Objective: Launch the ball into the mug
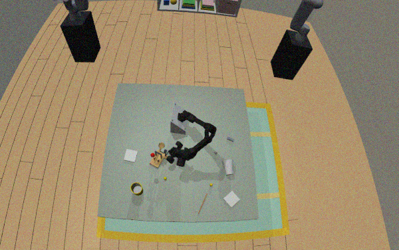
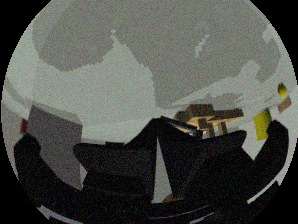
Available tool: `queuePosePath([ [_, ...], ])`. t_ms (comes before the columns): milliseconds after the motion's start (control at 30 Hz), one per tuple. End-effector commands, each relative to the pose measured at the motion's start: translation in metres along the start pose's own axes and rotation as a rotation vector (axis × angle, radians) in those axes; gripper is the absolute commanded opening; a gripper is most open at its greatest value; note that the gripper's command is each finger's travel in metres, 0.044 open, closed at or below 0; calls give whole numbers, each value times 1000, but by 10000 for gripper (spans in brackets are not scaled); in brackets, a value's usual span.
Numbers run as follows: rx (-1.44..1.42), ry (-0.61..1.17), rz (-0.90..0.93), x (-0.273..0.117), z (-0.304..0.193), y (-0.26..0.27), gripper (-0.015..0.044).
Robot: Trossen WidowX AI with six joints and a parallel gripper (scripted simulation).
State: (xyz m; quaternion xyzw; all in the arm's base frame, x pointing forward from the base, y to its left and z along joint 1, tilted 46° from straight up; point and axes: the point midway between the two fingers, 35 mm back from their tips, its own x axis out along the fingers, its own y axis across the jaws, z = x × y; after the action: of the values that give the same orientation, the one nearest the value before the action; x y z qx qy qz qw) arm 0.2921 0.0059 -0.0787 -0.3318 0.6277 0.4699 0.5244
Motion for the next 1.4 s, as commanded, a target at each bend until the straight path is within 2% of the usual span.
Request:
queuePosePath([
  [0, 3, -5, -11, -34, -9, -8, 0],
  [167, 1, -3, -19, -116, -39, -4, 0],
  [267, 1, -2, -19, -127, -44, -2, 0],
  [300, 18, -12, -37, -113, -38, -10, 26],
  [833, 475, -239, -162, -109, -53, -86, 440],
  [1367, 917, -520, -222, -110, -94, -157, 440],
])
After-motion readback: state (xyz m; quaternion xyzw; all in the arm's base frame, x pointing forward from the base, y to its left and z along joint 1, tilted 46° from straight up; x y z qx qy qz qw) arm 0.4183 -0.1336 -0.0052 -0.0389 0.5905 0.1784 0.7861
